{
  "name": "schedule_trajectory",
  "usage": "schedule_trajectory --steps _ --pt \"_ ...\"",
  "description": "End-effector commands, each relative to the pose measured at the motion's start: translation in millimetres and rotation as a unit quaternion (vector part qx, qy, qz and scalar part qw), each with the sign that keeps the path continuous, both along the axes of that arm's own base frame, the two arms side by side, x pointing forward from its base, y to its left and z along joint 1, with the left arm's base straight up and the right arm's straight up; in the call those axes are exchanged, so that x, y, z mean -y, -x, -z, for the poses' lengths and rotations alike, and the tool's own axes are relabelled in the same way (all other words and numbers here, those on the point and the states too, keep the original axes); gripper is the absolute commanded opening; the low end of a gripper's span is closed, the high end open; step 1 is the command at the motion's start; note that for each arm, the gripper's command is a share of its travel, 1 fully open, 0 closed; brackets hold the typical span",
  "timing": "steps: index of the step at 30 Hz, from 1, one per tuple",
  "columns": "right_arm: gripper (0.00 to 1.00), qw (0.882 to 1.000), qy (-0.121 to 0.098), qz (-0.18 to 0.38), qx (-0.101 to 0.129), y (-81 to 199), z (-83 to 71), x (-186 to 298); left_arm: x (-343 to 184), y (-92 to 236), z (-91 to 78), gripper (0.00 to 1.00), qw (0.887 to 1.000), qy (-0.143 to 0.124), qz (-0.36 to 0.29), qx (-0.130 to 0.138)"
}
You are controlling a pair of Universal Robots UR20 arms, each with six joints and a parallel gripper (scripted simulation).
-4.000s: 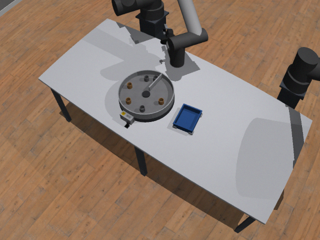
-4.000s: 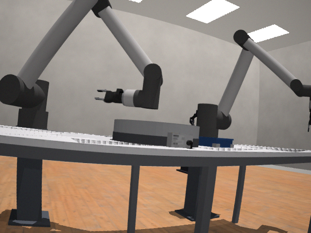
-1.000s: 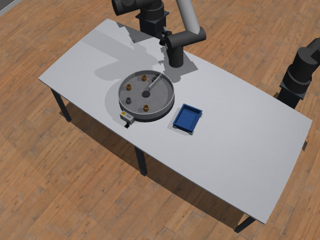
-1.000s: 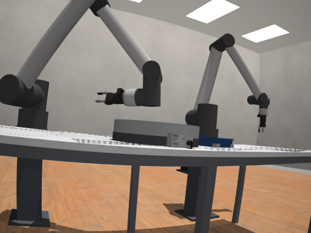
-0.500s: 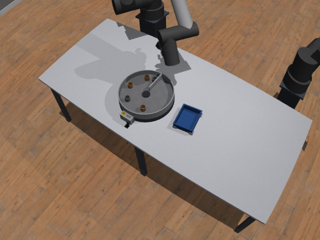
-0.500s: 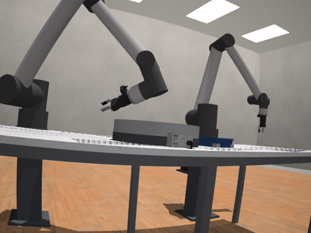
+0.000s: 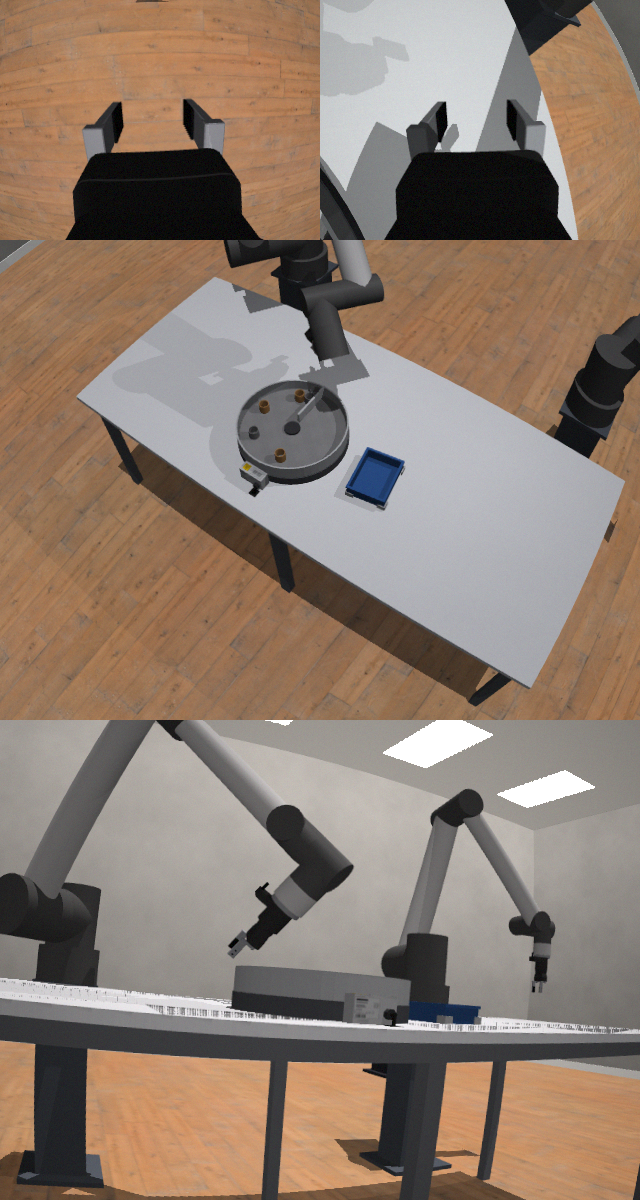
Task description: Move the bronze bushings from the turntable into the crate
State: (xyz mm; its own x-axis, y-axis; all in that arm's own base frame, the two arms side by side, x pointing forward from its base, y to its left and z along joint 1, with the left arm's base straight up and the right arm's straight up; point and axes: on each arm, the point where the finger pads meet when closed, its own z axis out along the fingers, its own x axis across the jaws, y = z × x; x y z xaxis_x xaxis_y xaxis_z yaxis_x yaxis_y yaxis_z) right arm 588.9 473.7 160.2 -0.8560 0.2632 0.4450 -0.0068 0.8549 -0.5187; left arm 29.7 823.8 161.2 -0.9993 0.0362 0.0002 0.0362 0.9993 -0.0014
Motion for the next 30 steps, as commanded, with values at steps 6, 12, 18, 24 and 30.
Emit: schedule_trajectory --steps 6,12,18,24,30 --pt "1.0 0.987 -0.036 0.085 0.13 -66 -2.9 -28 -1 0 -0.7 1.0 1.0 -0.001 0.0 0.0" --pt "1.0 0.967 -0.061 0.144 0.199 -108 -15.5 -44 -1 0 -0.7 1.0 1.0 -0.001 0.0 0.0" --pt "1.0 0.941 -0.086 0.203 0.257 -147 -33.3 -57 -1 0 -0.7 1.0 1.0 -0.001 0.0 0.0" --pt "1.0 0.906 -0.113 0.265 0.309 -187 -57.4 -69 -1 0 -0.7 1.0 1.0 -0.001 0.0 0.0" --pt "1.0 0.877 -0.134 0.311 0.342 -215 -78.5 -76 -1 0 -0.7 1.0 1.0 -0.001 0.0 0.0"
